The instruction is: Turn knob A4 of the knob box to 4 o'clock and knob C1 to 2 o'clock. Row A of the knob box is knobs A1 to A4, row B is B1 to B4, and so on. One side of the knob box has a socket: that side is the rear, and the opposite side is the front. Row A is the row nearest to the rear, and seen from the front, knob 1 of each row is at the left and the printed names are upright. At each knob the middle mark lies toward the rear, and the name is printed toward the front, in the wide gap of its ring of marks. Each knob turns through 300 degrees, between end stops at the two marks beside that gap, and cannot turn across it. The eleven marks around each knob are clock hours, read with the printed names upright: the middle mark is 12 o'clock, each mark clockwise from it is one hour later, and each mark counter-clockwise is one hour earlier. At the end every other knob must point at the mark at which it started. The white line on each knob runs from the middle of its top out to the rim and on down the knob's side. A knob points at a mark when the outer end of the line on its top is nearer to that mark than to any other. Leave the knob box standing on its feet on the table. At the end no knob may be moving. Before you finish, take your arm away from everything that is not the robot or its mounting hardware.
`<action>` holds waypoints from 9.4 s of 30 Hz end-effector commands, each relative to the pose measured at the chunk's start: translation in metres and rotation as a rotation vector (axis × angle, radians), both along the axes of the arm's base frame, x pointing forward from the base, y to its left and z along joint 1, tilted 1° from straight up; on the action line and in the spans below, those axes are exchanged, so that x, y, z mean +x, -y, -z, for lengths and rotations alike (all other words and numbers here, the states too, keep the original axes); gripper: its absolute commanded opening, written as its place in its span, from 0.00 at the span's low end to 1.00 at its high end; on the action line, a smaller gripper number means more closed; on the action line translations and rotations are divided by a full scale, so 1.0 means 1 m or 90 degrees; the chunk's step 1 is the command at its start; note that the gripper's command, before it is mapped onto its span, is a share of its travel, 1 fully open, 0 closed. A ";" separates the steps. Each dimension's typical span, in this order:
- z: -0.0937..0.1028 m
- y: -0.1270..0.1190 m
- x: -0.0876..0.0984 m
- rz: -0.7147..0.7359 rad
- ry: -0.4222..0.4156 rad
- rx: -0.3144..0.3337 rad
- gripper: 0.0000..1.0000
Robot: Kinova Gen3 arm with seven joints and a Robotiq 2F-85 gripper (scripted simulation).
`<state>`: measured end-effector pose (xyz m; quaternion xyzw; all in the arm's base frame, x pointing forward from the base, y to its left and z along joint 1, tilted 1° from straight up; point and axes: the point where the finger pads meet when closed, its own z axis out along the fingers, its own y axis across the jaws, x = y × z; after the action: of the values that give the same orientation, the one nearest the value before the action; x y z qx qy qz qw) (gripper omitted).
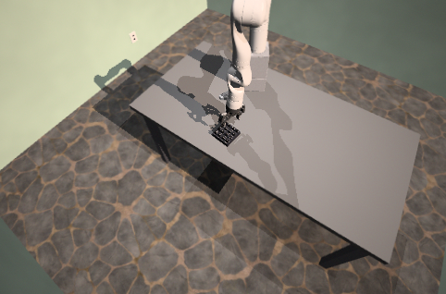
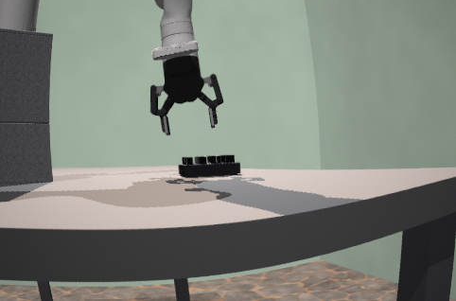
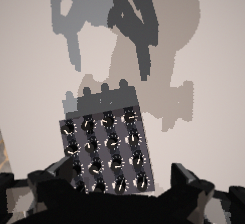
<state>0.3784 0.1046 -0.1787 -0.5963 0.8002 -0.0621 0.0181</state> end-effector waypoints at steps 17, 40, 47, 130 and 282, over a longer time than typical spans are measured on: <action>-0.008 -0.022 -0.003 0.592 0.004 0.064 1.00; -0.012 -0.038 -0.008 0.818 -0.011 0.086 1.00; -0.012 -0.038 -0.008 0.819 -0.011 0.086 0.19; 0.029 -0.036 -0.007 0.820 -0.009 0.081 0.19; 0.046 -0.036 -0.007 0.821 -0.009 0.081 0.08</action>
<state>0.3709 0.1403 -0.2252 0.0055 0.9999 -0.0094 0.0064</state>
